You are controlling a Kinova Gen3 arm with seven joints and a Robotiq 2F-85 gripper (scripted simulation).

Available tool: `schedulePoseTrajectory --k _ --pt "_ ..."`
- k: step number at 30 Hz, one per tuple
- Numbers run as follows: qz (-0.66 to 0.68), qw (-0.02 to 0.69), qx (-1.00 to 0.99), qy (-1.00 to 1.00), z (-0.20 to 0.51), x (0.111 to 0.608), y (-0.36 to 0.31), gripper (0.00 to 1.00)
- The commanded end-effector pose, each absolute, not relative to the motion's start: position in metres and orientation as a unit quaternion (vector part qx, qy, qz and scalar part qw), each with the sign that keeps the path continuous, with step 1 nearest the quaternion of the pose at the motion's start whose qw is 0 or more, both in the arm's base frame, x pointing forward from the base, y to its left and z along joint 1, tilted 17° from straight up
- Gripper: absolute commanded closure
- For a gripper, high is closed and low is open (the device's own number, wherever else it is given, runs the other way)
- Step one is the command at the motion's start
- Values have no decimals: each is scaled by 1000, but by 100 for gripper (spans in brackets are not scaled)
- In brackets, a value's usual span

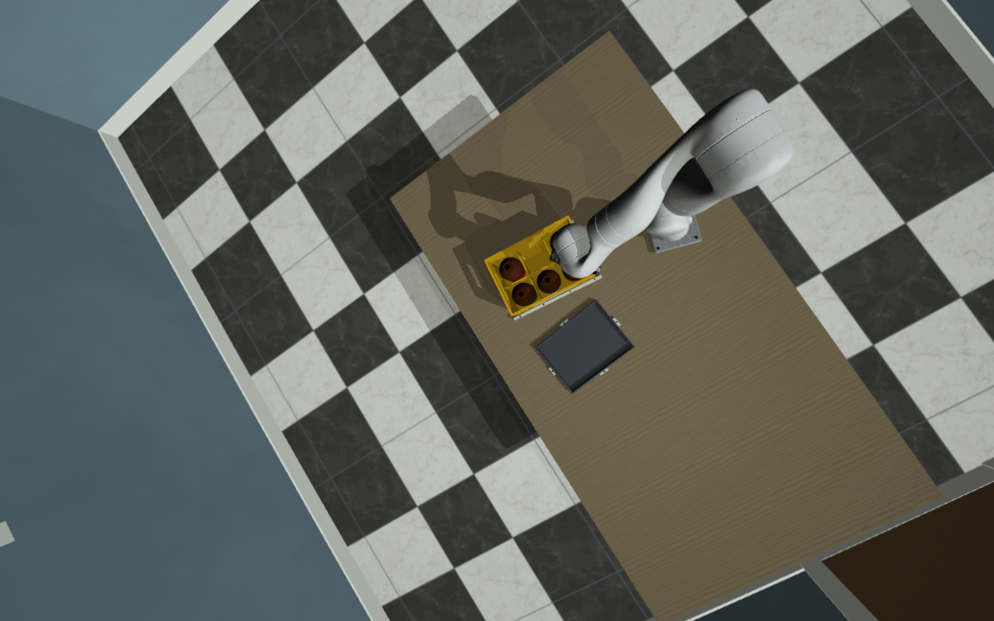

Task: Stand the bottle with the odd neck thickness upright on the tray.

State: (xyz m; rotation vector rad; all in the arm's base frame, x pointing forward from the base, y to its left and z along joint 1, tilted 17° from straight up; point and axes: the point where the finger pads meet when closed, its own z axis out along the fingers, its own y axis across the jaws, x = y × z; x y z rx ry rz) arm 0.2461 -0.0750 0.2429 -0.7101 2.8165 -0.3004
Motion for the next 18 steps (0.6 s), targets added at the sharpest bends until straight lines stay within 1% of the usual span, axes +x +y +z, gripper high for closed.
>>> schedulePoseTrajectory --k 1,18 --pt "-103 111 -242 959 243 246 -75 100" --pt "-103 111 -242 959 250 245 -74 100"
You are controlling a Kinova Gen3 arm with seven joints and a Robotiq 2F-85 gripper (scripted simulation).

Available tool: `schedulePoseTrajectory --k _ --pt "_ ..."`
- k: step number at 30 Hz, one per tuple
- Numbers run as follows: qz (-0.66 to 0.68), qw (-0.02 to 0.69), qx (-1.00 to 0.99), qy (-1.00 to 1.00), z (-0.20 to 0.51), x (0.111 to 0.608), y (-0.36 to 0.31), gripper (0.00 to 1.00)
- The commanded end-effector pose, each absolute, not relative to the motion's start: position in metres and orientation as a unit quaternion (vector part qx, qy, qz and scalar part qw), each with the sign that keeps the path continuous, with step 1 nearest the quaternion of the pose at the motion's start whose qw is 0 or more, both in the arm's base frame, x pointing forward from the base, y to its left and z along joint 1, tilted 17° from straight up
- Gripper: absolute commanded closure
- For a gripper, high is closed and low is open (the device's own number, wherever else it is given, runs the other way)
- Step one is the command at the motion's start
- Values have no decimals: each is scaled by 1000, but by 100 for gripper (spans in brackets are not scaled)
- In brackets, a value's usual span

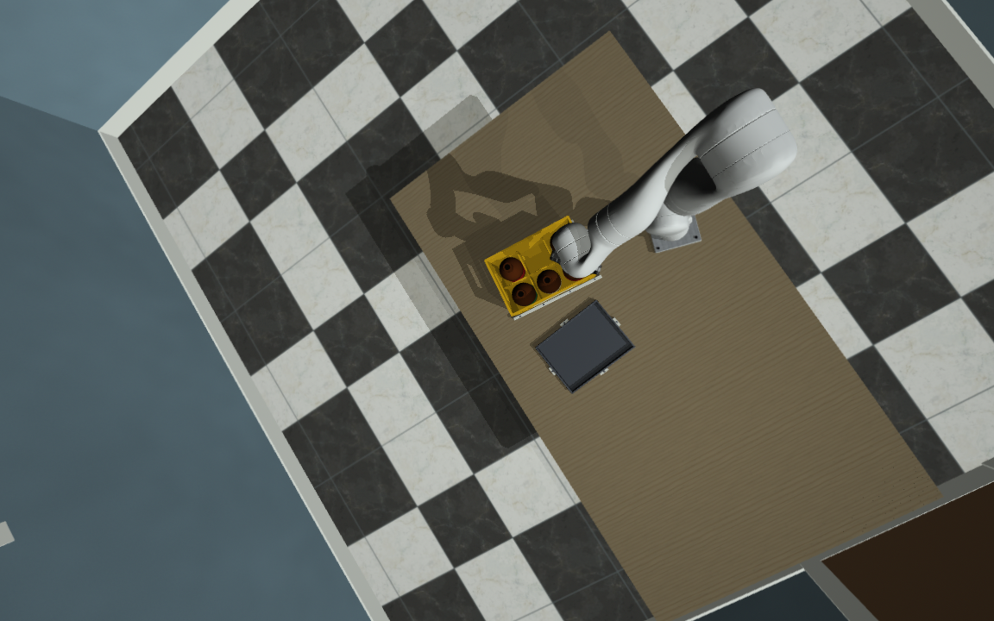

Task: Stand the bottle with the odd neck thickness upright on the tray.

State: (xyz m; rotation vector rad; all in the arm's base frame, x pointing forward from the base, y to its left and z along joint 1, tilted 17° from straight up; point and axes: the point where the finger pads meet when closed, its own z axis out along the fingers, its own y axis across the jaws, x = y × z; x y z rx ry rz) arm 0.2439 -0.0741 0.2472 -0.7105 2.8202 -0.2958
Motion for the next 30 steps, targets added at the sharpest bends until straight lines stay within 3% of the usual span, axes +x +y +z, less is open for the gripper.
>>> schedulePoseTrajectory --k 1,30 --pt "-103 111 -242 959 251 244 -74 100" --pt "-103 111 -242 959 277 237 -70 100"
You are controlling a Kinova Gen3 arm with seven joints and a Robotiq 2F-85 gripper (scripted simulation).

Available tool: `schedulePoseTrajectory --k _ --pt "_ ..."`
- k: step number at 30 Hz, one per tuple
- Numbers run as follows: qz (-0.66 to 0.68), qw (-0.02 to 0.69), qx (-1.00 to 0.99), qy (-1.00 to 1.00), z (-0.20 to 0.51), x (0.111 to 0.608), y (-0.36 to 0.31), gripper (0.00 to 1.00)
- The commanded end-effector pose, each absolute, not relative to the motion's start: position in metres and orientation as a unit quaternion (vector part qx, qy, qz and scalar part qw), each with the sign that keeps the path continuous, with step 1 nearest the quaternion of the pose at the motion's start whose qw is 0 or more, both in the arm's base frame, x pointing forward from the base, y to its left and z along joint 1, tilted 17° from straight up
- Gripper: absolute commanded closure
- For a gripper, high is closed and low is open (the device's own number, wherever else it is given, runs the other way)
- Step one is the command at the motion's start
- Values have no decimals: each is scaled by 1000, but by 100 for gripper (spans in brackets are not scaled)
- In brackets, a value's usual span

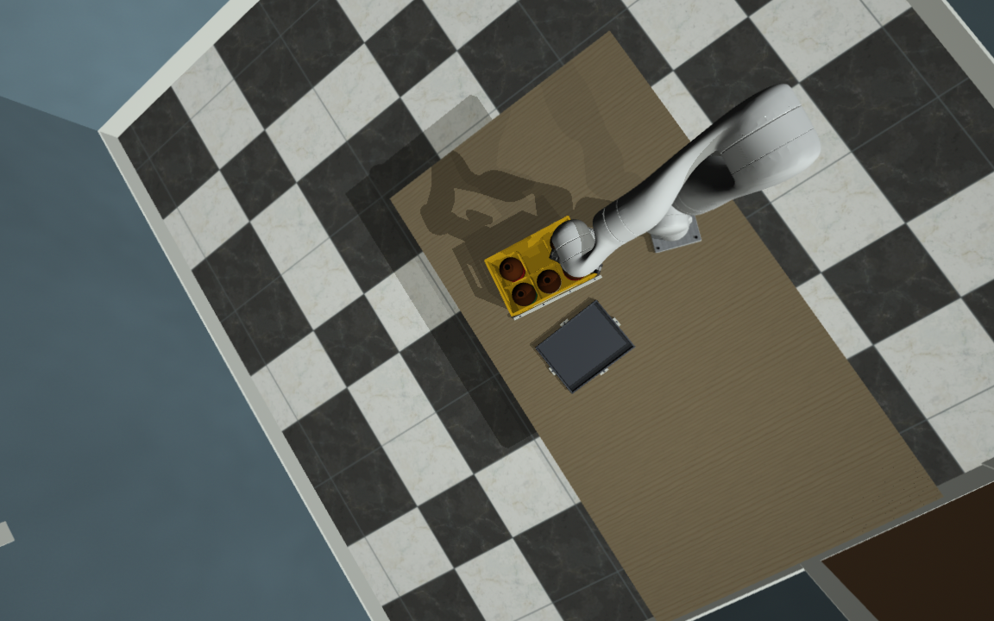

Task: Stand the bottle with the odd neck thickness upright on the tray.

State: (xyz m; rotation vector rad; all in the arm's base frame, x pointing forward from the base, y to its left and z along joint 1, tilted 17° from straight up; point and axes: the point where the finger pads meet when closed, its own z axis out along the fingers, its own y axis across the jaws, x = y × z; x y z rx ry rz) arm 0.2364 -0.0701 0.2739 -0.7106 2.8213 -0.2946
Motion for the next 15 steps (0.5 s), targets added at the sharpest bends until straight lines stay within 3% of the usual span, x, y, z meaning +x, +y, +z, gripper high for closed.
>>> schedulePoseTrajectory --k 1,15 --pt "-103 111 -242 959 278 237 -70 100" --pt "-103 111 -242 959 282 236 -69 100"
